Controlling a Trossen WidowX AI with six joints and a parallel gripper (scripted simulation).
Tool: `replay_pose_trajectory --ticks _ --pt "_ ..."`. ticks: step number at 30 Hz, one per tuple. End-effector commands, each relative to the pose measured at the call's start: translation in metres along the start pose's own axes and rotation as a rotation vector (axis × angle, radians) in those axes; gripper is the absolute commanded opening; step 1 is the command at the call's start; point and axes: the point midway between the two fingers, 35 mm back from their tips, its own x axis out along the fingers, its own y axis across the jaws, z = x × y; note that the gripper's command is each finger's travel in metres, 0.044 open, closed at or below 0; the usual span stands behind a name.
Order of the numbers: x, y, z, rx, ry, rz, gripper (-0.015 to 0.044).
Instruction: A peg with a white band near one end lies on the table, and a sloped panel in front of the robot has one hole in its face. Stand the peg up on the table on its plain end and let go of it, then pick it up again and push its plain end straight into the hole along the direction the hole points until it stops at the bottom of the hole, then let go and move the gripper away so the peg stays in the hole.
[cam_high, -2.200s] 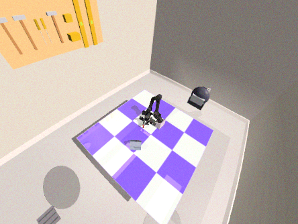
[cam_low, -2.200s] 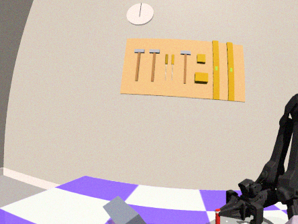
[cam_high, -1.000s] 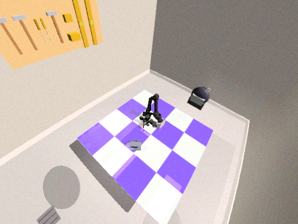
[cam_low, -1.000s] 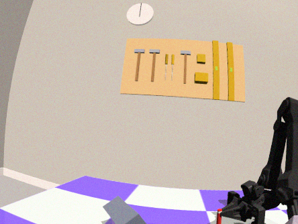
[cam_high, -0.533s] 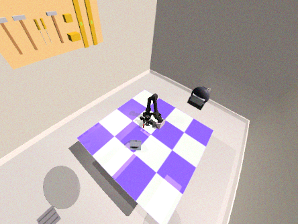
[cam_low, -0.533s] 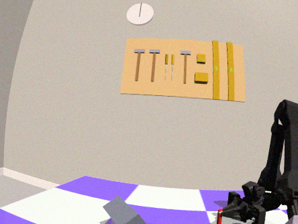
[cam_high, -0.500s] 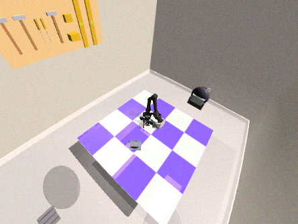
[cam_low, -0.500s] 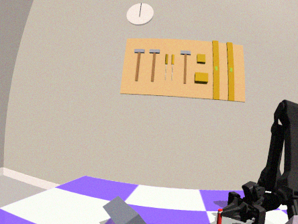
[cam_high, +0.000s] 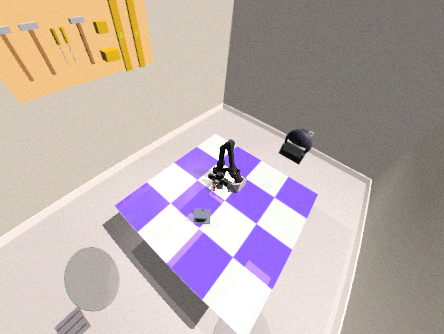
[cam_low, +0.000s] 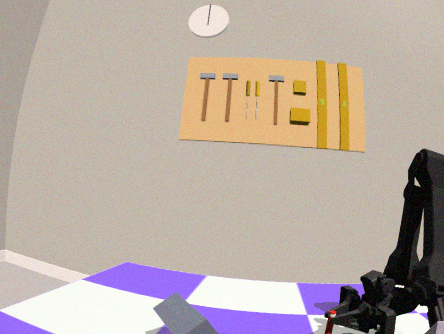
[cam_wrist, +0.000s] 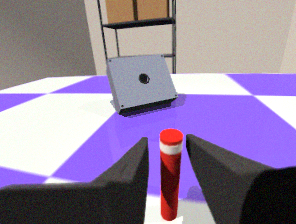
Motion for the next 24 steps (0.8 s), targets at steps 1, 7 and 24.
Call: replay_pose_trajectory --ticks 1,7,24 --pt "0.0001 0.0001 0.0001 0.001 0.0 0.0 0.013" --pt "0.0001 0.0001 0.0001 0.001 0.0 0.0 0.013" --pt "0.0001 0.0001 0.0001 0.001 0.0 0.0 0.0261"
